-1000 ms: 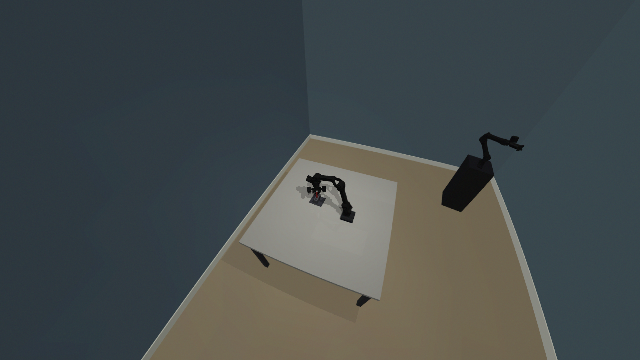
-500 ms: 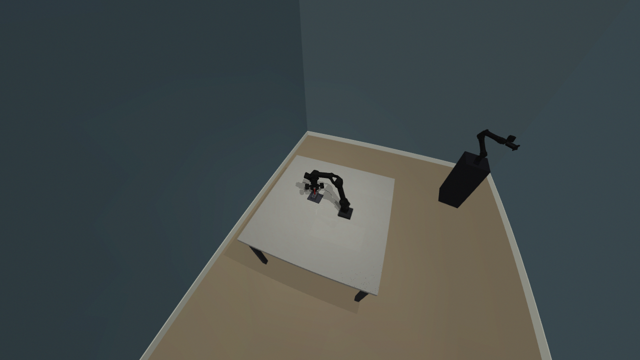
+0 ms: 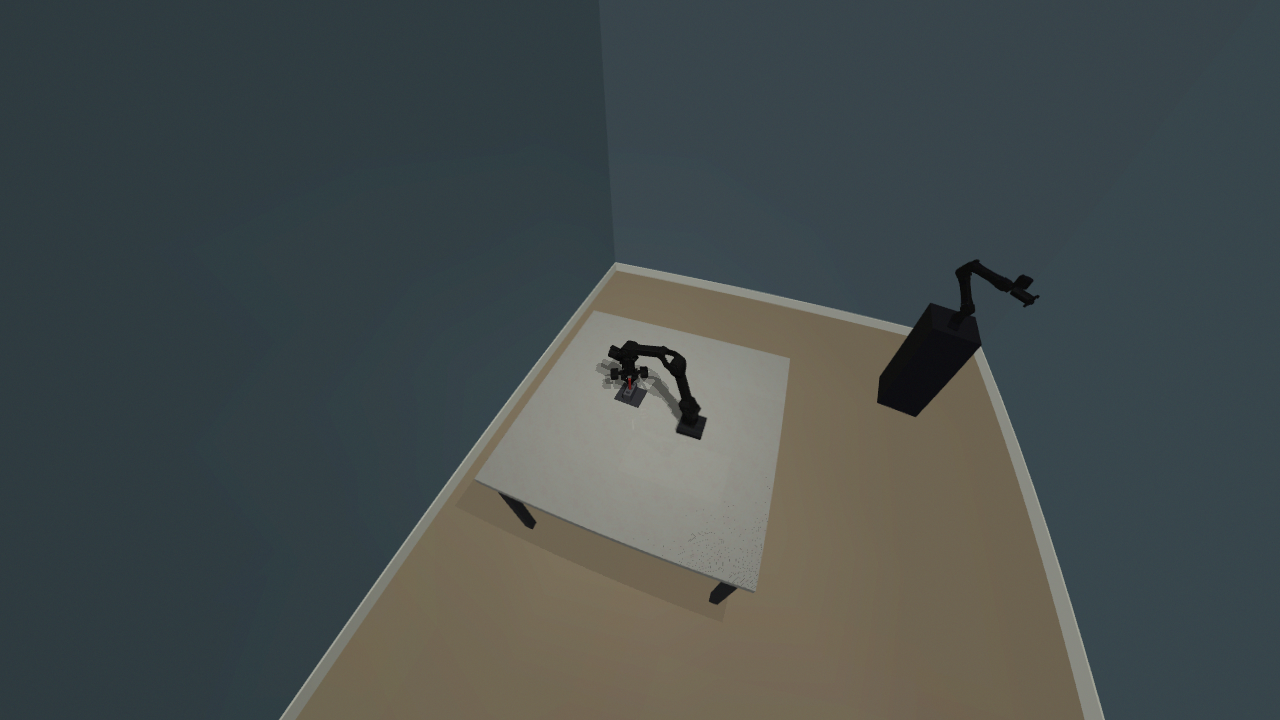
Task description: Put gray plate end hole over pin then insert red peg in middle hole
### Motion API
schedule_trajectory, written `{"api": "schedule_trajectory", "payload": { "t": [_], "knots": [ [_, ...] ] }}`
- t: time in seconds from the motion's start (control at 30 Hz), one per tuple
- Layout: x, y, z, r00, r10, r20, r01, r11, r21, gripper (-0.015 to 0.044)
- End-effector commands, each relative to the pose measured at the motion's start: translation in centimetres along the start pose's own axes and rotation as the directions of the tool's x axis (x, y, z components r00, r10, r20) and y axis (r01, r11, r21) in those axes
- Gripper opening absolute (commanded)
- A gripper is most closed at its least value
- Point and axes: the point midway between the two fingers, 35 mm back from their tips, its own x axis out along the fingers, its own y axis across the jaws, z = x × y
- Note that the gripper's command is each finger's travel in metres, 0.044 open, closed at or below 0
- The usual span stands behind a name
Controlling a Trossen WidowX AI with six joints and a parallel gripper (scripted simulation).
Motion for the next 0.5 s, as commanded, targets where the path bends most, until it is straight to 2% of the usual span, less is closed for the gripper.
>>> {"api": "schedule_trajectory", "payload": {
  "t": [0.0,0.1,0.3,0.47],
  "knots": [
    [-0.01,0.01,0.01,1.0,0.0,0.0,0.0,1.0,0.0,0.0],
    [-0.01,0.01,0.01,1.0,0.0,0.0,0.0,1.0,0.0,0.0],
    [-0.01,0.01,0.01,1.0,0.0,0.0,0.0,1.0,0.0,0.015],
    [-0.01,0.01,0.01,1.0,0.0,0.0,0.0,1.0,0.0,0.015]
  ]
}}
